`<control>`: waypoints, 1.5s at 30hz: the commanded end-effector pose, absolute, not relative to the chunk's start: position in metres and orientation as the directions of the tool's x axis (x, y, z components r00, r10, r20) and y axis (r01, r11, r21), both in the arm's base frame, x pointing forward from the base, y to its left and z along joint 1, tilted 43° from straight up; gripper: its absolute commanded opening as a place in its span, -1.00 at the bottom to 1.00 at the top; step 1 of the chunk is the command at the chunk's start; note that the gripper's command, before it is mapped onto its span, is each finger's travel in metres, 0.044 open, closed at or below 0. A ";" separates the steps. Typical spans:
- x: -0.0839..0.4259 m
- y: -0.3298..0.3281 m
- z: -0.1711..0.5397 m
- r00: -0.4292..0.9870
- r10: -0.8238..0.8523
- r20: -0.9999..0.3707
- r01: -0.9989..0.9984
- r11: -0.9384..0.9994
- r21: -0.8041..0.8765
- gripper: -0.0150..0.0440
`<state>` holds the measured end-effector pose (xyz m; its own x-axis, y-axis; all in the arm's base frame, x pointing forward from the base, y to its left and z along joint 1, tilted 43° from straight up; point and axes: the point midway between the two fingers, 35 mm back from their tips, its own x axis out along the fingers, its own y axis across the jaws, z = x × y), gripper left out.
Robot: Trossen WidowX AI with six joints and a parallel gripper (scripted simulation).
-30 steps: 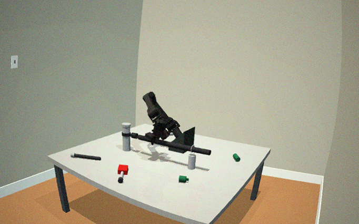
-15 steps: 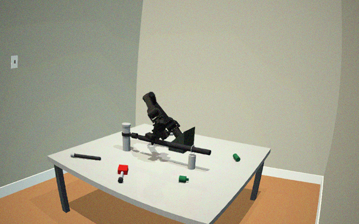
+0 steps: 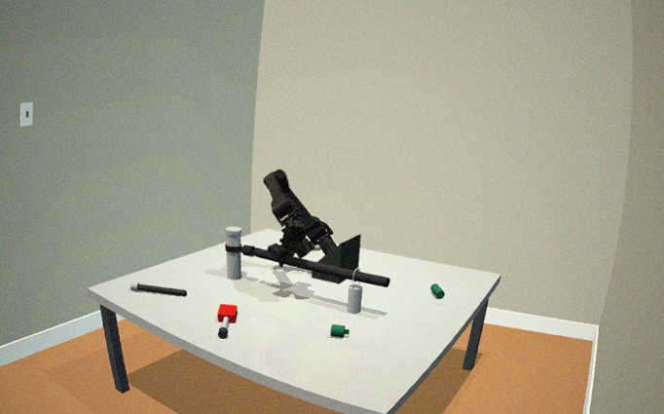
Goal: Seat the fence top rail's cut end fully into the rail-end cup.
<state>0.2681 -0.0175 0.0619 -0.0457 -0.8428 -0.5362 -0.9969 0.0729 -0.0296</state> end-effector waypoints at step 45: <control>0.270 -0.033 0.073 -0.052 -0.837 -0.545 -0.997 0.076 -0.023 -0.49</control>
